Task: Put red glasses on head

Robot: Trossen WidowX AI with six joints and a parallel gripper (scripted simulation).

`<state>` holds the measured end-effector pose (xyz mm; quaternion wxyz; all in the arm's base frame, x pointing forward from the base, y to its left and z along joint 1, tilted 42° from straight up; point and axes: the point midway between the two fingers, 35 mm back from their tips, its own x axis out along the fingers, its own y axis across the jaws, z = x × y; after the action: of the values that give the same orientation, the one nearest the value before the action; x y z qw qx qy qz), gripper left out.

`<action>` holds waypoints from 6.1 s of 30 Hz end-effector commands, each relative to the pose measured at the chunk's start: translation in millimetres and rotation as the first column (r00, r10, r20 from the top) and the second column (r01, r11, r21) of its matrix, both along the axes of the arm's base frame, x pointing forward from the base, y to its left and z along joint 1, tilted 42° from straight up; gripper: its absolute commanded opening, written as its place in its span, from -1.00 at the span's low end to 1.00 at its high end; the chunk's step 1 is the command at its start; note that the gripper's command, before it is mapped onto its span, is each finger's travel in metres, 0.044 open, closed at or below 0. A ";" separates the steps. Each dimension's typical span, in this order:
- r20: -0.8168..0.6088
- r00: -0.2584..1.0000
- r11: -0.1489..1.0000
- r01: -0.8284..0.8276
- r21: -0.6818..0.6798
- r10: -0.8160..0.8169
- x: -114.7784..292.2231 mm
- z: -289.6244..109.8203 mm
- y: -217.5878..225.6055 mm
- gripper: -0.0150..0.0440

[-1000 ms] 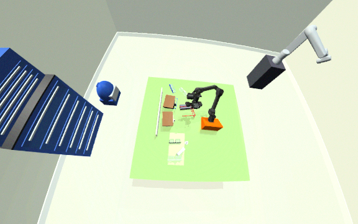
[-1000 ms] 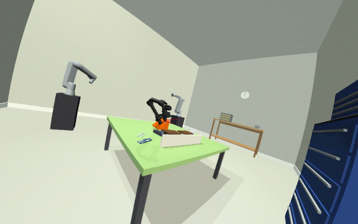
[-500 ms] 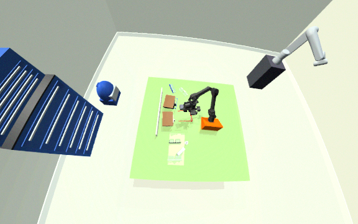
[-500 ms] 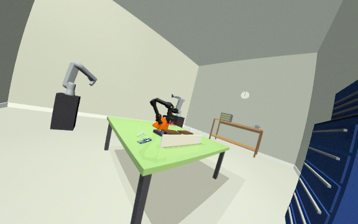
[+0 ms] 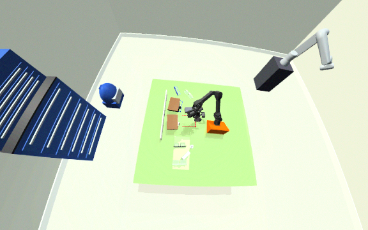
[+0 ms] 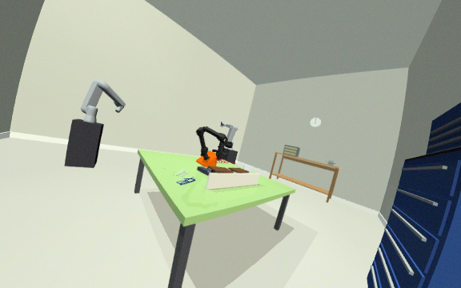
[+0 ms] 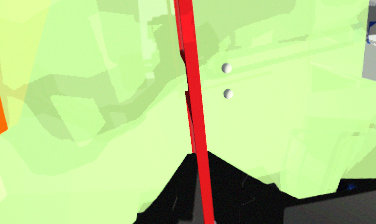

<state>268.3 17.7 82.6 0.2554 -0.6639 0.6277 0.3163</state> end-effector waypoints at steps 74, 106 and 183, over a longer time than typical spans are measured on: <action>-0.008 1.000 1.000 0.011 0.000 -0.011 3.0 -37.4 -30.5 -0.49; -0.001 1.000 1.000 0.007 0.006 -0.007 44.1 -40.0 -27.9 -0.49; 0.007 1.000 1.000 0.007 0.007 -0.007 148.7 -44.2 -20.9 -0.49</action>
<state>411.2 -3.0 37.9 0.2617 -0.6607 0.6288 0.3154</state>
